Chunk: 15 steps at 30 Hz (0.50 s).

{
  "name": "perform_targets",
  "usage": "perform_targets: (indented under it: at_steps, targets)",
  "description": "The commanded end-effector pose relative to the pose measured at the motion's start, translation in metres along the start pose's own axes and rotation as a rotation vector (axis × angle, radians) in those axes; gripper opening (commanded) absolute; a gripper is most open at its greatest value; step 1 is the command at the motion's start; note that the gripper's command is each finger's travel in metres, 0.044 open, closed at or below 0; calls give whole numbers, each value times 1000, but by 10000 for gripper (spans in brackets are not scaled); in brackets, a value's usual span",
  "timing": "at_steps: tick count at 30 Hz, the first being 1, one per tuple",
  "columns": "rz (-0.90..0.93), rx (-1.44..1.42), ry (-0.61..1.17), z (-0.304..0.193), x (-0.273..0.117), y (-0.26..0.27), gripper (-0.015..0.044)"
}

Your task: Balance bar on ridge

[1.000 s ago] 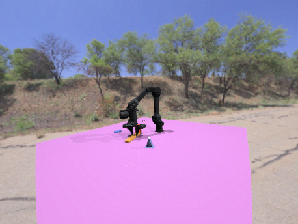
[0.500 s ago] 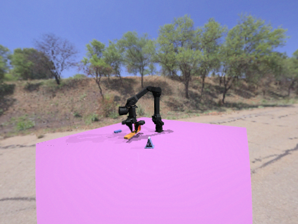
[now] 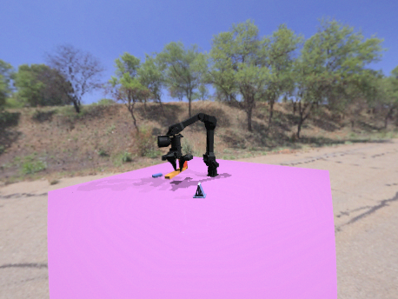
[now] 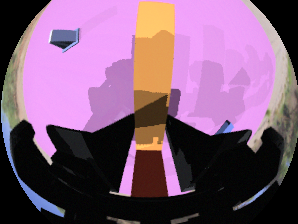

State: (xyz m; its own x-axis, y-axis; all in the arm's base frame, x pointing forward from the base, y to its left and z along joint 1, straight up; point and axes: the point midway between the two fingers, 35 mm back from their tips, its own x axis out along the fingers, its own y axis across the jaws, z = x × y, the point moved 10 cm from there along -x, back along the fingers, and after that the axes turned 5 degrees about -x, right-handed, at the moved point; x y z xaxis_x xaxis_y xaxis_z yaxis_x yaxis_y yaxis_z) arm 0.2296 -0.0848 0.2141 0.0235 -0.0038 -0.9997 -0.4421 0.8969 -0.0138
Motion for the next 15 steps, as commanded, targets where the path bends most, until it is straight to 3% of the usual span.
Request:
perform_targets:
  at_steps: [1,15]
  targets:
    - [-6,5,-1,-1,-12,0,0]
    - [-6,7,0,-4,-46,5,0]
